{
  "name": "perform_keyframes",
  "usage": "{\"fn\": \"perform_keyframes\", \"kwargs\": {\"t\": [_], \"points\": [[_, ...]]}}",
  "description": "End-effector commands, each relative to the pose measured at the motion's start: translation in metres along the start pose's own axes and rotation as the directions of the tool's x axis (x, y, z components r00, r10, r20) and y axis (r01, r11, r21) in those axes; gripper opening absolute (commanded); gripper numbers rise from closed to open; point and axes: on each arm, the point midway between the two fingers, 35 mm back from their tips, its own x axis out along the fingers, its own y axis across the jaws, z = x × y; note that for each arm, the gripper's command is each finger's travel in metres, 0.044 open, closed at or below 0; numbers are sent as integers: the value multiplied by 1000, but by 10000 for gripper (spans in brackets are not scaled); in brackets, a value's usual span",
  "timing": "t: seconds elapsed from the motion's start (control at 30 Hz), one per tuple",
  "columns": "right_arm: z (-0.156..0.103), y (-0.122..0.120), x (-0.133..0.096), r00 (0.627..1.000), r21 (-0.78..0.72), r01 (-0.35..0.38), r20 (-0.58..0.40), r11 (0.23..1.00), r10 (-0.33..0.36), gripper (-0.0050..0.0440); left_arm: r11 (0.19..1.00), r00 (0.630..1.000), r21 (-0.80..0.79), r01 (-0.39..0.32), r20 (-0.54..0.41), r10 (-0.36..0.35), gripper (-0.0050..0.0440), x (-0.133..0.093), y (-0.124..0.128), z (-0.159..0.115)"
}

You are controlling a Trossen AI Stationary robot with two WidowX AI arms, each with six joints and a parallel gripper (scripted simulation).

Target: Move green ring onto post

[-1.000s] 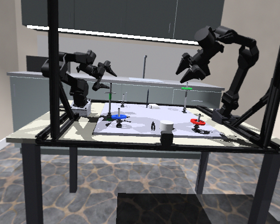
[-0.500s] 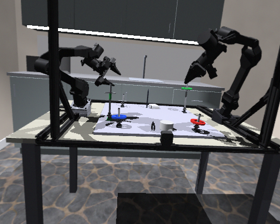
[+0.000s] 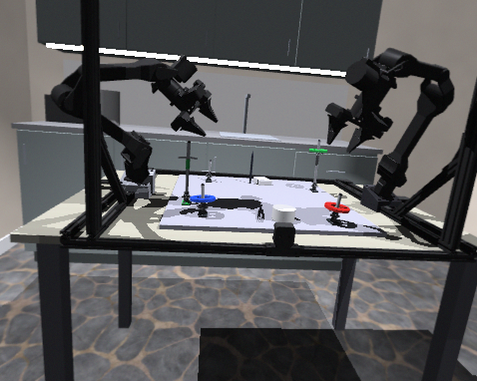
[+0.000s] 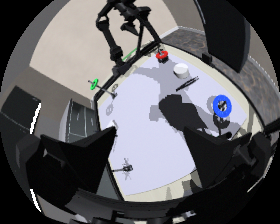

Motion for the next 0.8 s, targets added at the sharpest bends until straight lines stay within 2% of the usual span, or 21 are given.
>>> {"fn": "perform_keyframes", "kwargs": {"t": [0.0,0.1,0.2,0.27,0.33,0.5,0.63,0.77], "points": [[3,21,-2,999,234,-45,40,971,37,400,998,1000,-62,30,-6,-31,400,-1,-6,24],[6,37,-3,995,414,-90,72,906,66,400,992,998,-113,54,-7,-55,400,-2,-13,43],[10,52,-4,990,577,-138,105,805,95,400,983,997,-165,76,-6,-78,400,-3,-21,61],[10,52,-4,990,577,-138,105,805,95,400,983,997,-165,76,-6,-78,400,-3,-21,61],[12,65,-5,984,718,-179,133,673,120,400,973,995,-210,94,-3,-97,400,-5,-29,77],[19,91,-7,967,887,-243,191,393,168,400,944,991,-303,132,10,-135,400,-11,-48,110],[24,111,-9,951,955,-264,235,133,202,400,913,986,-374,162,25,-165,400,-18,-64,133],[29,130,-10,932,958,-253,279,-136,233,400,874,980,-445,194,44,-195,400,-26,-82,155]]}}
